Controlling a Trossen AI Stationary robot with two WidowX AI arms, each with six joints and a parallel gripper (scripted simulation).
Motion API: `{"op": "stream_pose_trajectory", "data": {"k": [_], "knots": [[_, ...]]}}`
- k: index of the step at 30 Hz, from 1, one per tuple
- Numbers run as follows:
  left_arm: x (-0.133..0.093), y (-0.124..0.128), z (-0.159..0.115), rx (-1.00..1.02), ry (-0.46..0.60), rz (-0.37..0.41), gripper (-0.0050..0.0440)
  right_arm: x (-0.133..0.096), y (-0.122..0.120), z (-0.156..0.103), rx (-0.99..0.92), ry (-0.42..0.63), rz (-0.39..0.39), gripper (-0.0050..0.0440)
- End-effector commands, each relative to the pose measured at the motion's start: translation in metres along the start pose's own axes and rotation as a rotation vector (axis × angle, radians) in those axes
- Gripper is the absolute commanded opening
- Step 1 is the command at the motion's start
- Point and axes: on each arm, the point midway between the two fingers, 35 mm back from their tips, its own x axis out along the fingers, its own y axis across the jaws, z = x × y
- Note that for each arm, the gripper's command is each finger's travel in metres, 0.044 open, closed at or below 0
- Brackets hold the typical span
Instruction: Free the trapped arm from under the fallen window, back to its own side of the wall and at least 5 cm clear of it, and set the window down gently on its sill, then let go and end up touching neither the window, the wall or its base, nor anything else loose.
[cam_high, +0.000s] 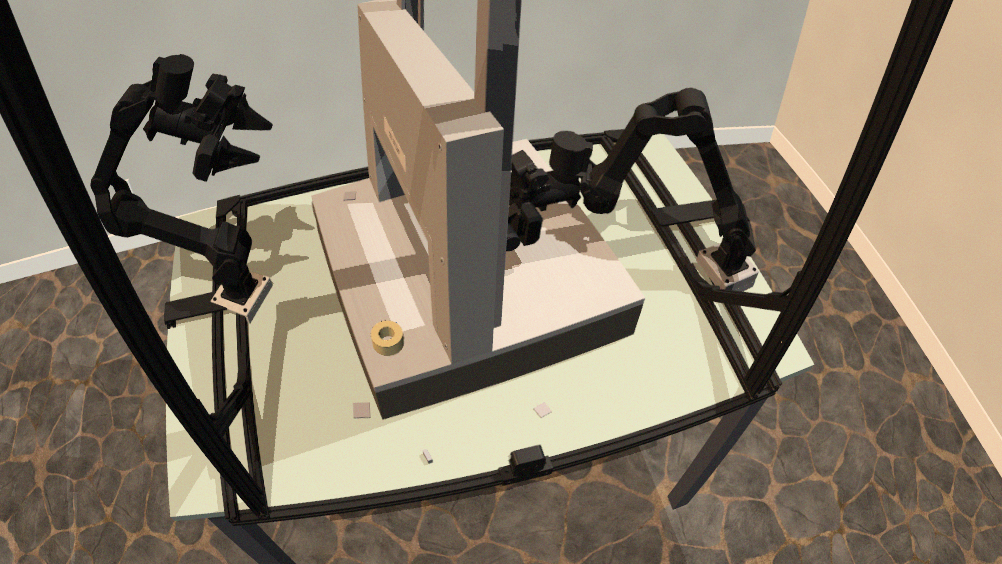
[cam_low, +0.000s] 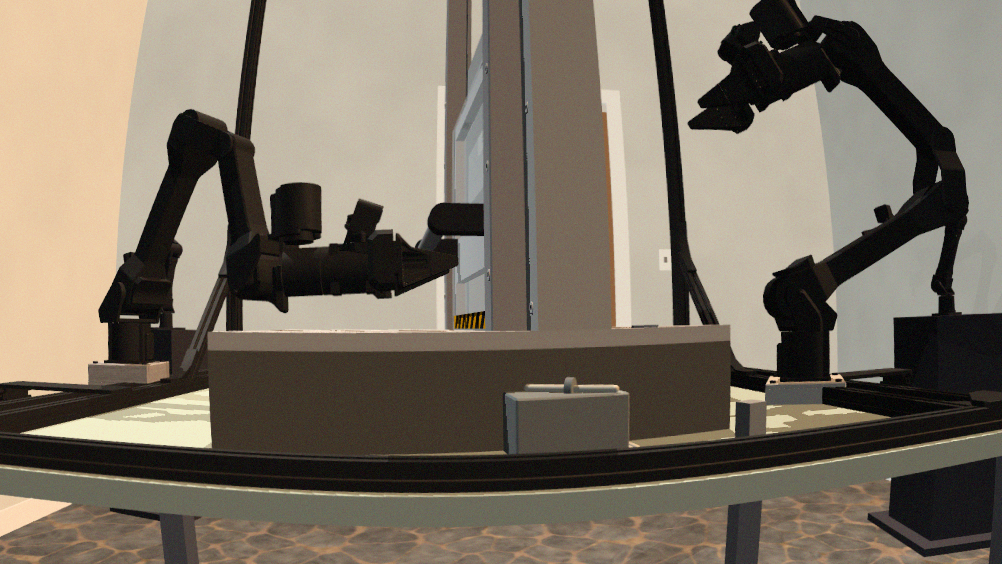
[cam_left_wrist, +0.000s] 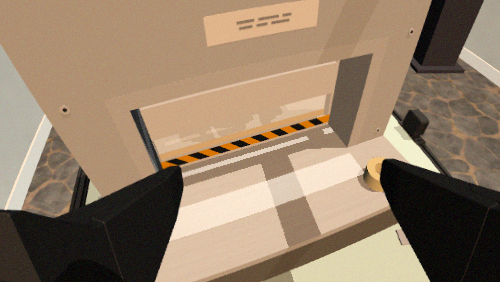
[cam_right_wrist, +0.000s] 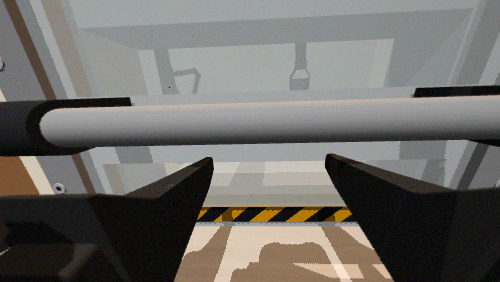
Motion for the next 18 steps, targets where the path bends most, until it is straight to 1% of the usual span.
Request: {"op": "stream_pose_trajectory", "data": {"k": [1,6,8,18], "knots": [[0.000,0.000,0.000,0.003,0.000,-0.002,0.0400,-0.018,-0.003,0.000,0.002,0.010,-0.001,0.0400],[0.000,0.000,0.000,0.003,0.000,-0.002,0.0400,-0.085,-0.003,0.001,0.007,0.040,-0.004,0.0400],[0.000,0.000,0.000,0.003,0.000,-0.002,0.0400,-0.101,0.000,0.001,0.010,0.046,-0.005,0.0400],[0.000,0.000,0.000,0.003,0.000,-0.002,0.0400,-0.103,0.000,0.001,0.010,0.047,-0.005,0.0400]]}}
